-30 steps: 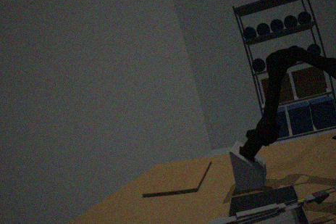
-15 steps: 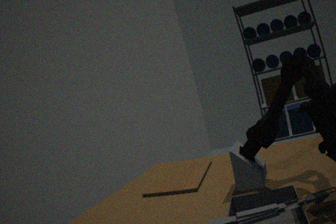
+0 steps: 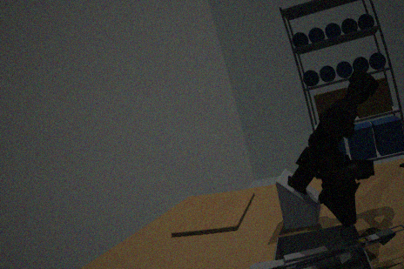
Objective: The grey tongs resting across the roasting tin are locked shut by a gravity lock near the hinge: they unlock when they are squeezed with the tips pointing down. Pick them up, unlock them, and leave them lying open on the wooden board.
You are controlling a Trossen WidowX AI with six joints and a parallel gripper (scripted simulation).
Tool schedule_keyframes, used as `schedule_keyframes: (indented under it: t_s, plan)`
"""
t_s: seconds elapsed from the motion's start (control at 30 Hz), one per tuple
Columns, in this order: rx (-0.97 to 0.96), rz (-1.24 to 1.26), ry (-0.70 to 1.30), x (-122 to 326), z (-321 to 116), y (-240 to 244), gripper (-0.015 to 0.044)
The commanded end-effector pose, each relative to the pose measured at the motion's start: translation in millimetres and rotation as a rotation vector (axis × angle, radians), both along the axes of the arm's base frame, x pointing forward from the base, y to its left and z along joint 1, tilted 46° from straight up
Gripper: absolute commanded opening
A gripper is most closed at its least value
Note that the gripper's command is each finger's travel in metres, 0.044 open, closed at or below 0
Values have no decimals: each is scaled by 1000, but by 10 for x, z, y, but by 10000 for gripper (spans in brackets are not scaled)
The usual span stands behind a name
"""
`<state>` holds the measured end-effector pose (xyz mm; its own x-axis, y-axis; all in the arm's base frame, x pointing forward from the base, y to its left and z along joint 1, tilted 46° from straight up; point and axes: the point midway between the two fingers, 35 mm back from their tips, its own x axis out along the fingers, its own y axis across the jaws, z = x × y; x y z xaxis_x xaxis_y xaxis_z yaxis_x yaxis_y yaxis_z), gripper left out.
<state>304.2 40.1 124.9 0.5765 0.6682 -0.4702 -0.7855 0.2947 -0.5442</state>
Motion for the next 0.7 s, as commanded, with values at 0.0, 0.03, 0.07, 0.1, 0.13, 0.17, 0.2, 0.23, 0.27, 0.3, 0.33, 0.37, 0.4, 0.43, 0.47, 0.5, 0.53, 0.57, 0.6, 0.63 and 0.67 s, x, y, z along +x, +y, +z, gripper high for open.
schedule_keyframes:
  t_s: [0.0,0.03,0.07,0.1,0.13,0.17,0.2,0.23,0.27,0.3,0.33,0.37,0.4,0.43,0.47,0.5,0.53,0.57,0.6,0.63,0.67]
  plan:
    - [-33,-9,-30,-45,-153,-154,260]
    - [-33,-9,-30,-45,-153,-154,260]
    - [-33,-9,-30,-45,-153,-154,260]
    - [-33,-9,-30,-45,-153,-154,260]
    - [-33,-9,-30,-24,-152,-158,260]
    - [-32,-11,-31,3,-150,-162,260]
    - [-32,-12,-31,35,-148,-167,260]
    - [-32,-12,-31,49,-148,-169,260]
    - [-32,-12,-31,49,-148,-169,260]
    - [-32,-12,-31,49,-148,-169,260]
    - [-32,-12,-31,49,-148,-169,260]
    - [-32,-12,-31,49,-148,-169,260]
    - [-32,-12,-31,49,-148,-169,260]
    - [-32,-12,-31,51,-149,-168,260]
    - [-33,-12,-31,55,-152,-165,260]
    - [-33,-12,-31,60,-156,-161,260]
    - [-33,-12,-30,68,-161,-156,260]
    - [-34,-12,-30,77,-167,-149,260]
    - [-34,-12,-30,88,-175,-142,260]
    - [-35,-11,-30,99,-183,-133,260]
    - [-35,-11,-29,110,-191,-125,260]
